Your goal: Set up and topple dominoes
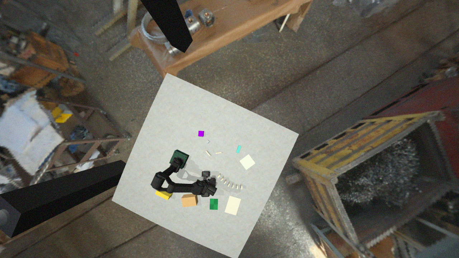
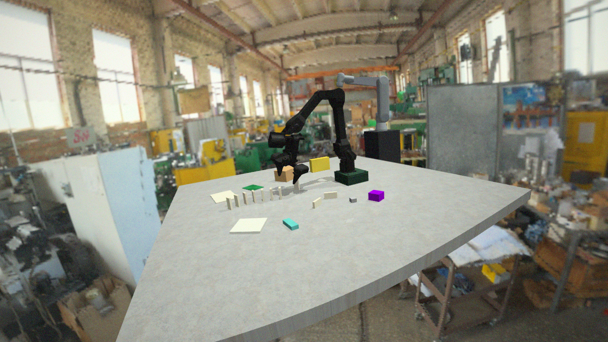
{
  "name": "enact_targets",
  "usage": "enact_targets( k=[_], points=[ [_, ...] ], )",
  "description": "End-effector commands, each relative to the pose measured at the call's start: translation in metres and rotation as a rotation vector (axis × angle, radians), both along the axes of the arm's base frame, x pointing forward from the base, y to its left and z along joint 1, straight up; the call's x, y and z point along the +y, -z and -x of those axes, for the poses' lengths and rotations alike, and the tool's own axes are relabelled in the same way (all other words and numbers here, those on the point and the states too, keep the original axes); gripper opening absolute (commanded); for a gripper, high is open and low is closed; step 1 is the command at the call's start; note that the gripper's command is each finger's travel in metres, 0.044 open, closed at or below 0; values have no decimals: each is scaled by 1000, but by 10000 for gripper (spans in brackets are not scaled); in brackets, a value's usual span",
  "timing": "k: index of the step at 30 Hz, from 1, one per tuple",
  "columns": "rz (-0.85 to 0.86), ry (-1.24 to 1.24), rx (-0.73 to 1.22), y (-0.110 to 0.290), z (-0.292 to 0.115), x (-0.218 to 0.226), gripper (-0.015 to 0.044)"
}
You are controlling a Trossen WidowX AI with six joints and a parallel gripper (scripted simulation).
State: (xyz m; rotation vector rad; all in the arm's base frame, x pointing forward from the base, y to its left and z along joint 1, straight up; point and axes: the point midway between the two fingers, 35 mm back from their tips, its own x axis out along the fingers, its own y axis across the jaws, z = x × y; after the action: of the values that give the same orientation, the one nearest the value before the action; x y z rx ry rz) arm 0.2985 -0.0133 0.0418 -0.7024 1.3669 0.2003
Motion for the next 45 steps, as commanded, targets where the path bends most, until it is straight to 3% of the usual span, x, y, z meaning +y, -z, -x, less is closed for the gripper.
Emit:
enact_targets(
  k=[1, 12, 21, 35, 45],
  points=[
    [-247, -179, 227, -53, 36, -2, 440],
    [-253, -183, 231, -52, 37, -2, 440],
    [-252, -180, 231, 10, 36, -1, 440],
    [-252, -180, 231, 27, 36, -1, 440],
    [-252, -180, 231, 27, 36, -1, 177]
  ],
)
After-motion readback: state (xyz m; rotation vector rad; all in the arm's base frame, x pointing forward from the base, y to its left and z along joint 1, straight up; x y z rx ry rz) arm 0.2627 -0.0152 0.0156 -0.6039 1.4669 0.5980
